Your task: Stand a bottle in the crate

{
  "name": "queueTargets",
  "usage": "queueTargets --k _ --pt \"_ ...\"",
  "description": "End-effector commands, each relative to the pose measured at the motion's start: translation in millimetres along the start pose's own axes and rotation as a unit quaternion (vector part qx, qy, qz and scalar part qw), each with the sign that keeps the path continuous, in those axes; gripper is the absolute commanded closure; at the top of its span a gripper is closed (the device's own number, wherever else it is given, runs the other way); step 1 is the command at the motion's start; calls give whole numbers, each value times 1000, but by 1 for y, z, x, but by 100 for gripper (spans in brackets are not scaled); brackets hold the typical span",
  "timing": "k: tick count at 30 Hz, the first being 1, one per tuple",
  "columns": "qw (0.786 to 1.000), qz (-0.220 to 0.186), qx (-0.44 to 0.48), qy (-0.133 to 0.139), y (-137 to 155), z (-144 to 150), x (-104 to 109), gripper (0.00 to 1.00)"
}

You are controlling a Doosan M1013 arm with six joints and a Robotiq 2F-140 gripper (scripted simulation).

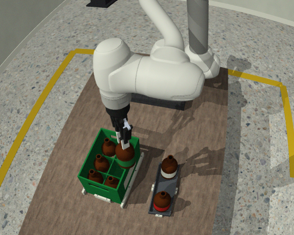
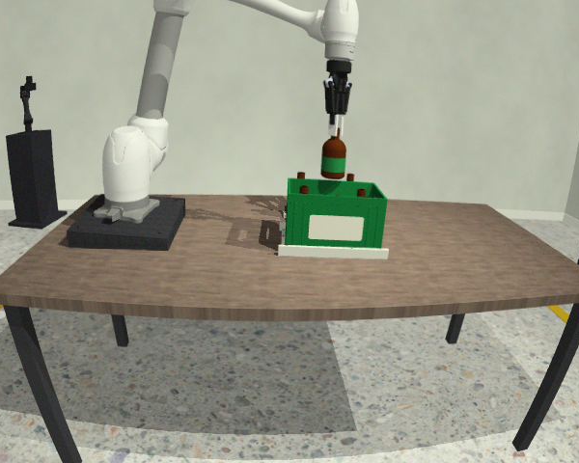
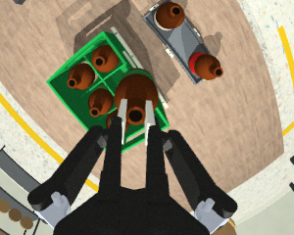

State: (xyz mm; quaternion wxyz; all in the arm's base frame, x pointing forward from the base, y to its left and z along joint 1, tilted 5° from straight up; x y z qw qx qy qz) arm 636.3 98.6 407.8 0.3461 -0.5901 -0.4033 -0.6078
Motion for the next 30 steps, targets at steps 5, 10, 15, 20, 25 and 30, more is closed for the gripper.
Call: queueTargets --k 5,10,15,20,25,30 --pt "1000 0 0 0 6 -10 0 100" --pt "1000 0 0 0 8 -14 0 100" --pt "1000 0 0 0 12 -20 0 100" --pt "1000 0 0 0 15 -25 0 100" --pt "1000 0 0 0 16 -27 0 100" --pt "1000 0 0 0 18 -31 0 100"
Point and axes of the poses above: the point where the finger pads meet when closed, its own x axis back along the fingers, its own z axis across the jaws, y = z × x, the point moved 8 cm from there along x, back along the fingers, and after that the axes turned 7 degrees about x, right-handed, at the moved point
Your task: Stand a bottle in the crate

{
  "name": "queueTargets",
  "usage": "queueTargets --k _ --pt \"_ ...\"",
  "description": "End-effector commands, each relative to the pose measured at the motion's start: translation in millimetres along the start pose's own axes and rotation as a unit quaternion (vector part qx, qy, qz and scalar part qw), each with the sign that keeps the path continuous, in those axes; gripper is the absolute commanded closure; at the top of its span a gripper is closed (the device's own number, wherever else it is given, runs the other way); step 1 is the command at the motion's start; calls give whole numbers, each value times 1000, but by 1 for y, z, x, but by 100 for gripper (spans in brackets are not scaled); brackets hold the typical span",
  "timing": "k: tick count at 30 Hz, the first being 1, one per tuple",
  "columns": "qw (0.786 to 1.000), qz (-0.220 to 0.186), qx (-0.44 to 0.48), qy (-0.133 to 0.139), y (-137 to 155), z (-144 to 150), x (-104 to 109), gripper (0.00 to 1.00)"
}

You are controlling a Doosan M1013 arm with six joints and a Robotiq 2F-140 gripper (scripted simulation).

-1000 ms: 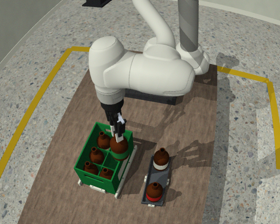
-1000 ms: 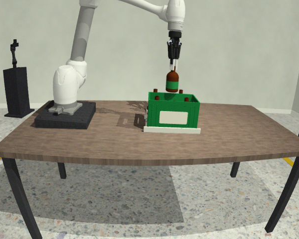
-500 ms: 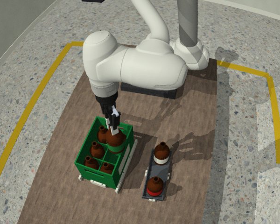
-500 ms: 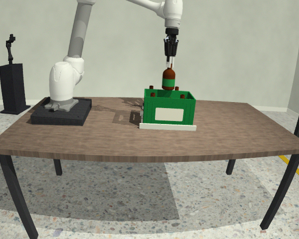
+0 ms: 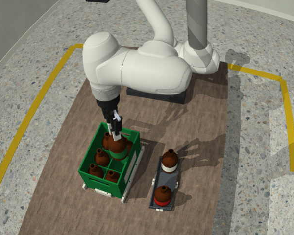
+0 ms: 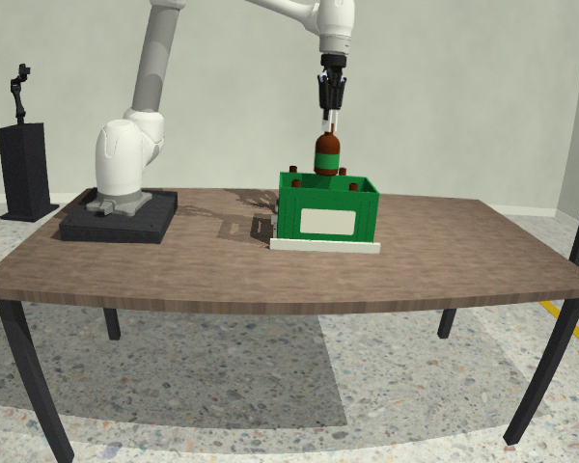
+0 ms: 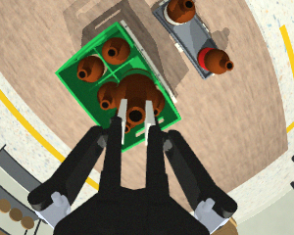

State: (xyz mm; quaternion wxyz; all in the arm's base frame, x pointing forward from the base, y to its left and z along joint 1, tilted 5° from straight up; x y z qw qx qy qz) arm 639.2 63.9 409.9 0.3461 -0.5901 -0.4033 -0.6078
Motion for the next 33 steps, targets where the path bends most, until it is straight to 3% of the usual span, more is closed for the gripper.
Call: queueTargets --k 1,33 --pt "1000 0 0 0 1 -2 0 100" --pt "1000 0 0 0 4 -6 0 100"
Point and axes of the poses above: the point where the finger pads meet when closed, its own x axis back along the fingers, its own z axis across the jaws, y = z × x, the point moved 8 cm from there along x, back along the fingers, and after that the axes turned 7 degrees about x, right-handed, at the moved point
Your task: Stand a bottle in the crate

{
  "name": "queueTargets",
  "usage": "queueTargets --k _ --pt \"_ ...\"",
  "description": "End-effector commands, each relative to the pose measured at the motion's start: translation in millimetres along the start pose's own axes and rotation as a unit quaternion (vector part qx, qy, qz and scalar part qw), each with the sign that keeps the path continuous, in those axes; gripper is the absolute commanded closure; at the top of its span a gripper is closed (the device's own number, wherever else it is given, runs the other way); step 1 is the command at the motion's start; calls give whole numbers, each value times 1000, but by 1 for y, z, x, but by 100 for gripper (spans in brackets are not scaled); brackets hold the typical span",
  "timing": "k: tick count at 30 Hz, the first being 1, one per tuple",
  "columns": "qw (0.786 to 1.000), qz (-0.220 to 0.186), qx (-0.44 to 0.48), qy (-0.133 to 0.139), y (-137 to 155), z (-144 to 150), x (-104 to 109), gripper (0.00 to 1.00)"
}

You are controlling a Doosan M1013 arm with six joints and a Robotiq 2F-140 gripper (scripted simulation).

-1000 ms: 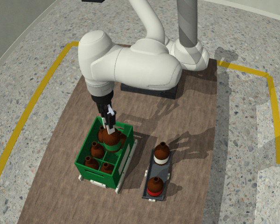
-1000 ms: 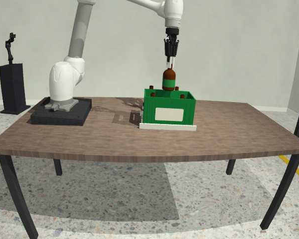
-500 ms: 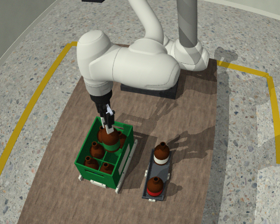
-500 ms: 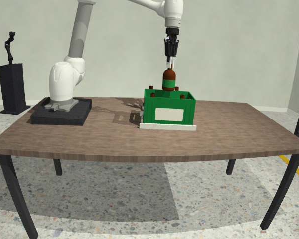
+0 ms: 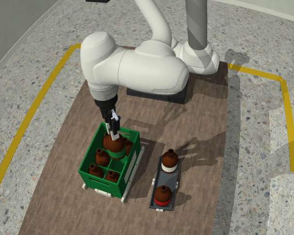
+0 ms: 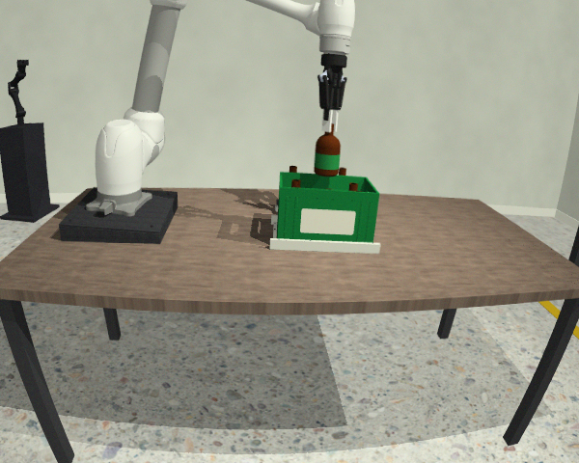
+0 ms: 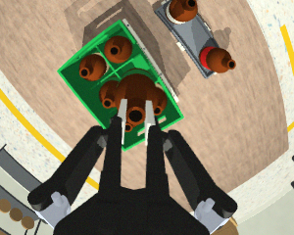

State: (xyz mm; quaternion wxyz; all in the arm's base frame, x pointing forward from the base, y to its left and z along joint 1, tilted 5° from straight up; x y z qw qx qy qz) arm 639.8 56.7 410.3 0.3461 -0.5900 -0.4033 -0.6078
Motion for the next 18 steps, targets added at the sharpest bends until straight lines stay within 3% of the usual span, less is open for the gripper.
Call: queueTargets --k 1,18 --pt "1000 0 0 0 0 0 0 100" --pt "1000 0 0 0 0 0 0 100"
Point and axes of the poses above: the point where the finger pads meet when closed, its own x axis back along the fingers, its own z axis across the jaws, y = z × x, the point moved 8 cm from there along x, back along the fingers, and after that the axes turned 7 degrees about x, right-handed, at the moved point
